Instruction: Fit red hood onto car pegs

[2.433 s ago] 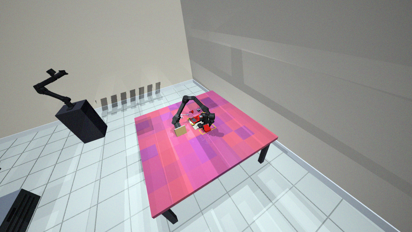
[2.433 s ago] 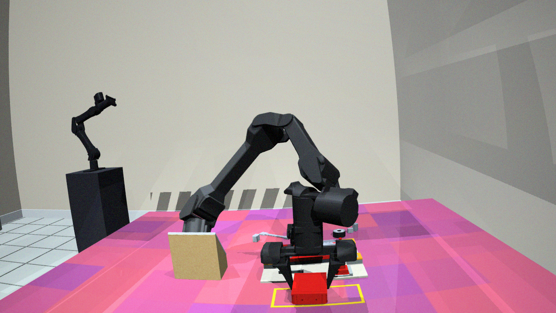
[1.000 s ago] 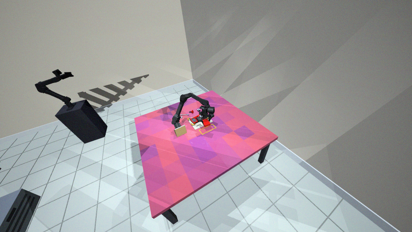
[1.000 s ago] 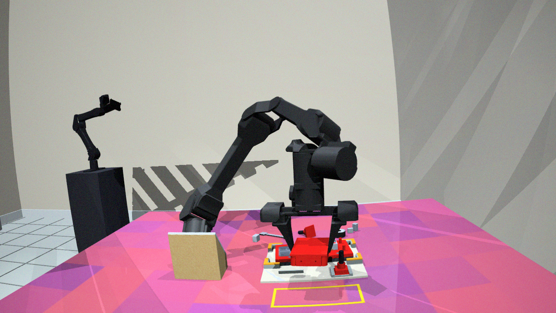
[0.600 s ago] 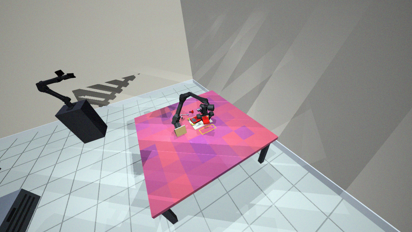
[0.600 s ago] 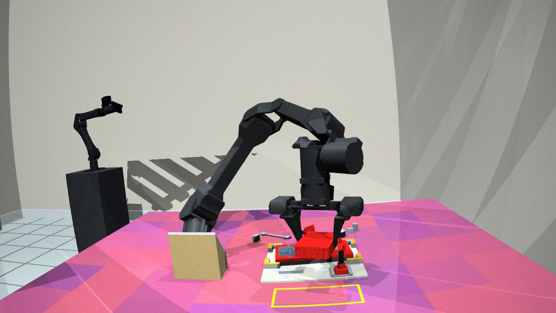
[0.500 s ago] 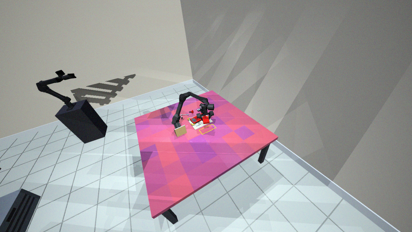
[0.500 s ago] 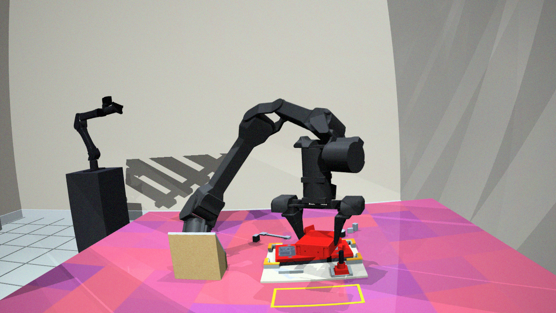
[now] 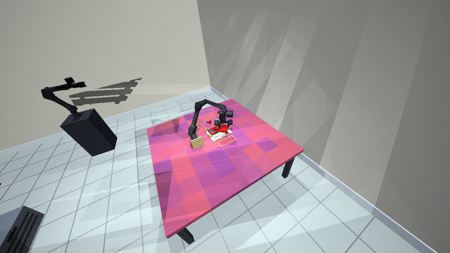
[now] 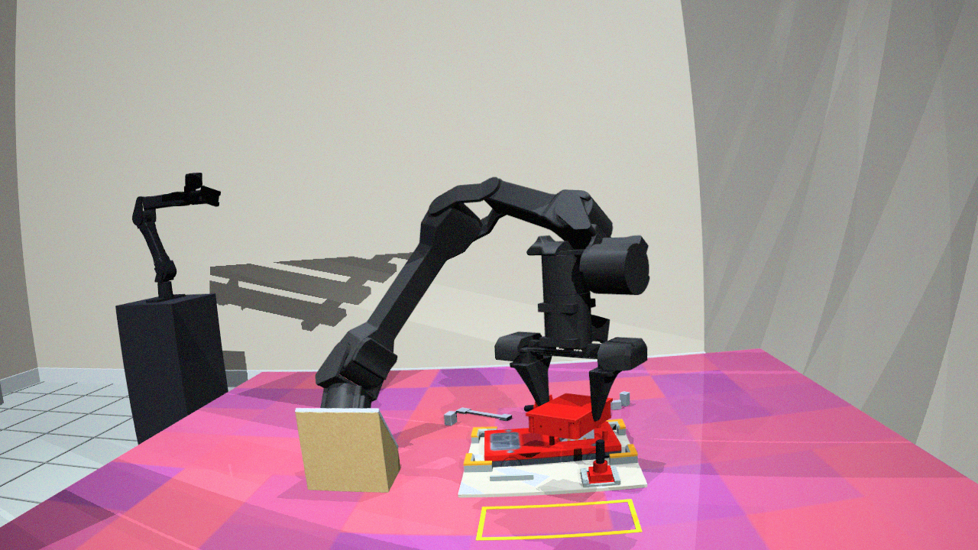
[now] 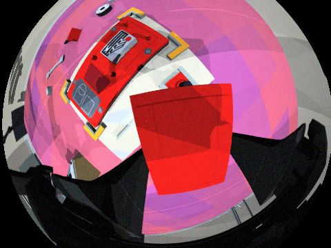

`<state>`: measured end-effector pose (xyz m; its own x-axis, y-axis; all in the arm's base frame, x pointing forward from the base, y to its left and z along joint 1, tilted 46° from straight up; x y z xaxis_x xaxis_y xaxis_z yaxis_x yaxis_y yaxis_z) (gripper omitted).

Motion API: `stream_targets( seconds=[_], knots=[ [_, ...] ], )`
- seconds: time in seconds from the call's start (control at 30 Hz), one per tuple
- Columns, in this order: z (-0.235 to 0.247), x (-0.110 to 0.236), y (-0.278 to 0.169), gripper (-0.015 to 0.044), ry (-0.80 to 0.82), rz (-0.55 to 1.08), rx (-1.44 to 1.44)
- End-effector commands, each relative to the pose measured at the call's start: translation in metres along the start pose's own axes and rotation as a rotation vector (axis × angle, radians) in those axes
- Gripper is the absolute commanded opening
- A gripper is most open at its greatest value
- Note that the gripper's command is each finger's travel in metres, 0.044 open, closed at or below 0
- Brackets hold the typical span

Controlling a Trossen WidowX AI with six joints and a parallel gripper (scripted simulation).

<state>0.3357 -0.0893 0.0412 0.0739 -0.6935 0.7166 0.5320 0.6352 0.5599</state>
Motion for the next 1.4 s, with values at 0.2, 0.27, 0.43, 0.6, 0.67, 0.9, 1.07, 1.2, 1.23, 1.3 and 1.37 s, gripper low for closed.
stream_targets(
  seconds=[0.2,0.27,0.43,0.6,0.67,0.9,1.07,1.2,1.23,1.3,1.37],
  knots=[
    [0.011,0.003,0.026,0.0,-0.005,-0.007,-0.158],
    [0.013,0.003,0.03,0.0,-0.005,-0.007,-0.19],
    [0.019,0.003,0.041,0.0,-0.004,-0.008,-0.268],
    [0.025,0.004,0.052,0.0,-0.002,-0.009,-0.346],
    [0.027,0.004,0.056,0.0,-0.001,-0.01,-0.377],
    [0.037,0.004,0.071,0.0,0.002,-0.011,-0.486],
    [0.044,0.003,0.081,0.0,0.005,-0.013,-0.563],
    [0.05,0.003,0.089,0.0,0.008,-0.014,-0.625],
    [0.051,0.003,0.091,0.0,0.009,-0.014,-0.641],
    [0.054,0.003,0.095,0.0,0.011,-0.014,-0.672],
    [0.057,0.003,0.098,0.0,0.013,-0.015,-0.703]
  ],
)
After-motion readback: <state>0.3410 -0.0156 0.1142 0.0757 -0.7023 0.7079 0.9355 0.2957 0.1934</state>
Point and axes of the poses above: the point midway between the two fingers, 35 mm back from their tips, its own x axis back along the fingers, its own z axis across the jaws, y = z × x, the point moved 5 cm from there along x, back along the fingers, and after that the axes turned 5 degrees about -x, right-handed, at the moved point
